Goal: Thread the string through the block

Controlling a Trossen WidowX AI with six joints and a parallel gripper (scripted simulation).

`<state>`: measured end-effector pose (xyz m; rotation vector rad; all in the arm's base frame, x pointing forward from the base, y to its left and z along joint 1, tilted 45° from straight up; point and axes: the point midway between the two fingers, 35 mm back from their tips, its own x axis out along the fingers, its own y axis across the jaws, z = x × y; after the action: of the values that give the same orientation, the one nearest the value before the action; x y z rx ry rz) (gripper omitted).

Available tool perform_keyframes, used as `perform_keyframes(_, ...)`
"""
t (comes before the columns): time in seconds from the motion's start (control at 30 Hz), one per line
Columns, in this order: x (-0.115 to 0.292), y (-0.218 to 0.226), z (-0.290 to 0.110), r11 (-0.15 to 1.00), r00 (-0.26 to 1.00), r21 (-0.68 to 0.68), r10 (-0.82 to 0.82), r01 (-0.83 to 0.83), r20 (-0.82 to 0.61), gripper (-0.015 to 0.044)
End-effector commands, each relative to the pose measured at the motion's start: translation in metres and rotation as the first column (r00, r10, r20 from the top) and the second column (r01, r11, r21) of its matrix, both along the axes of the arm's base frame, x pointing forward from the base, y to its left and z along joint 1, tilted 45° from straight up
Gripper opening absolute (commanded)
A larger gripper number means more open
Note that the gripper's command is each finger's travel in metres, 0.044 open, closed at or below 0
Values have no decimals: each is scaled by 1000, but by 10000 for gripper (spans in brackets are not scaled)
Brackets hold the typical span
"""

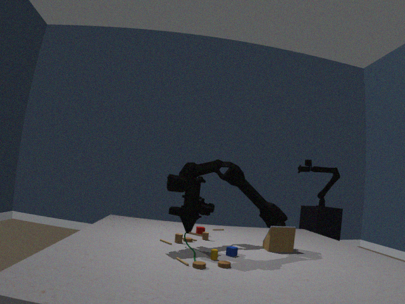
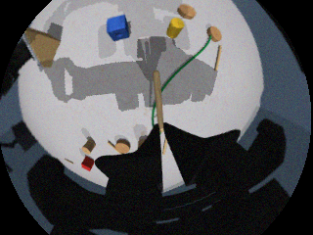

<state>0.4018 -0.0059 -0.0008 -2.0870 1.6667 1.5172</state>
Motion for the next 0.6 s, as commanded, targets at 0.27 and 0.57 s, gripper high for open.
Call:
perform_keyframes(0.27,10,-11,9,1000,1000,-5,4,-4,-4,0)
perform_keyframes(0.57,16,-18,15,1000,1000,-11,7,-7,-3,0)
